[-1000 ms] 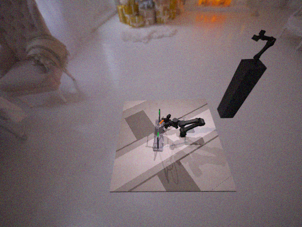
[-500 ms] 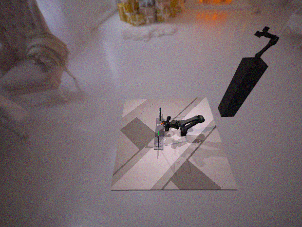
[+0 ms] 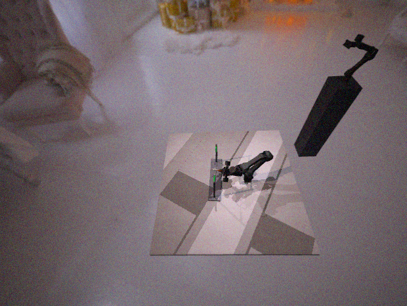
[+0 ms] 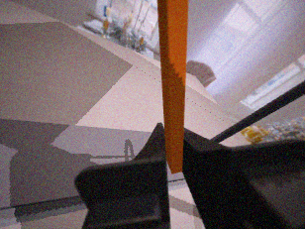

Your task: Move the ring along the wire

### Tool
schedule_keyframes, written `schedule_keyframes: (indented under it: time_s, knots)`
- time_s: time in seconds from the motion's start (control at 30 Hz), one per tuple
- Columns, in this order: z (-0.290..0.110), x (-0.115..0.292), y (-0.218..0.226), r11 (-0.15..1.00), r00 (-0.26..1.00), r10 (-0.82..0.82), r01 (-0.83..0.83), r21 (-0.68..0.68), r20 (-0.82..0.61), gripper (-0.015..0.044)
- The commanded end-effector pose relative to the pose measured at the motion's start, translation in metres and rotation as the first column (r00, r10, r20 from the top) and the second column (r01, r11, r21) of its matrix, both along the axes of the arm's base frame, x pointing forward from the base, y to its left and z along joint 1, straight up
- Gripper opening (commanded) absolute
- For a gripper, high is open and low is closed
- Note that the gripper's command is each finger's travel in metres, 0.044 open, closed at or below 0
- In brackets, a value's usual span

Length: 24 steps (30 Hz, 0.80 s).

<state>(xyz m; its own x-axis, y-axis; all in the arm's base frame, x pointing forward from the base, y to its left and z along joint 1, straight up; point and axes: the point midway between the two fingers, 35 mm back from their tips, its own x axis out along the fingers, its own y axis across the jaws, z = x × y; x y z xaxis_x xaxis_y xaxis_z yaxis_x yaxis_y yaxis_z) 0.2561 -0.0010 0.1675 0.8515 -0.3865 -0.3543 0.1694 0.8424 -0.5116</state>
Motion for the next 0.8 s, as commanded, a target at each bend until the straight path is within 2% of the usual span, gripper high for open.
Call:
schedule_keyframes:
  time_s: [0.0, 0.43, 0.77]
  knots:
    - [-0.006, 0.001, 0.014, 0.995, 1.000, -0.005, 0.004, 0.099, 0.008, -0.0150]
    - [-0.018, 0.005, 0.056, 0.939, 1.000, -0.007, -0.003, 0.344, 0.029, -0.0150]
    - [-0.019, 0.007, 0.080, 0.897, 0.999, -0.010, -0.008, 0.442, 0.038, -0.0150]
